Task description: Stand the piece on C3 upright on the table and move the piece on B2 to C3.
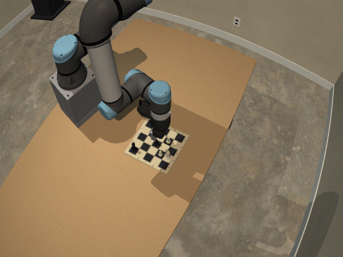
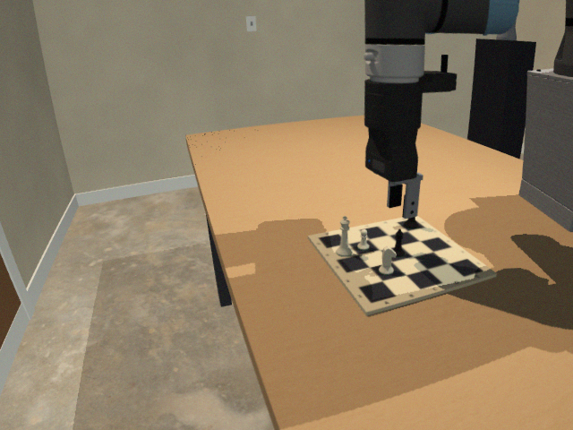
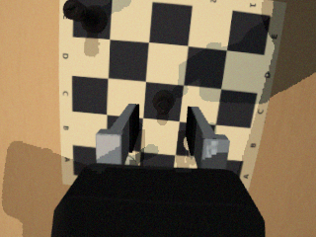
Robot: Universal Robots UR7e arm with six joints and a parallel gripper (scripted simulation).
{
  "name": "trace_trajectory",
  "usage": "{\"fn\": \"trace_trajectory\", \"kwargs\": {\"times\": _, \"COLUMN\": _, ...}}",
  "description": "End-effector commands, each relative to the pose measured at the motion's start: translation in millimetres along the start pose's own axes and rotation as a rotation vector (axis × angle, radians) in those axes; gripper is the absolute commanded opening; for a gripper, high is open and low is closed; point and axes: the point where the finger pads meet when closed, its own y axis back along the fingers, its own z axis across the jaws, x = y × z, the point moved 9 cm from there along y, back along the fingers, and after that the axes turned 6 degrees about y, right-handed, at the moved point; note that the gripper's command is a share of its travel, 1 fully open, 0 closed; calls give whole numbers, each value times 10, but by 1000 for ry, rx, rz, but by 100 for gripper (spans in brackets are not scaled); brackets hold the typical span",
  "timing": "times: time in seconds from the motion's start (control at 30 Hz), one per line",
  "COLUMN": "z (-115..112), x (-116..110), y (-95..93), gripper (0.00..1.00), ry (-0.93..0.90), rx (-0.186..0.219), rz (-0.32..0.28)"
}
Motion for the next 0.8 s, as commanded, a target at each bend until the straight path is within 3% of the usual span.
{"fn": "trace_trajectory", "kwargs": {"times": 0.0, "z": -3, "x": -19, "y": -86, "gripper": 73, "ry": 1, "rx": 3, "rz": -4}}
{"fn": "trace_trajectory", "kwargs": {"times": 0.77, "z": 1, "x": -11, "y": -209, "gripper": 73, "ry": 1, "rx": 2, "rz": -3}}
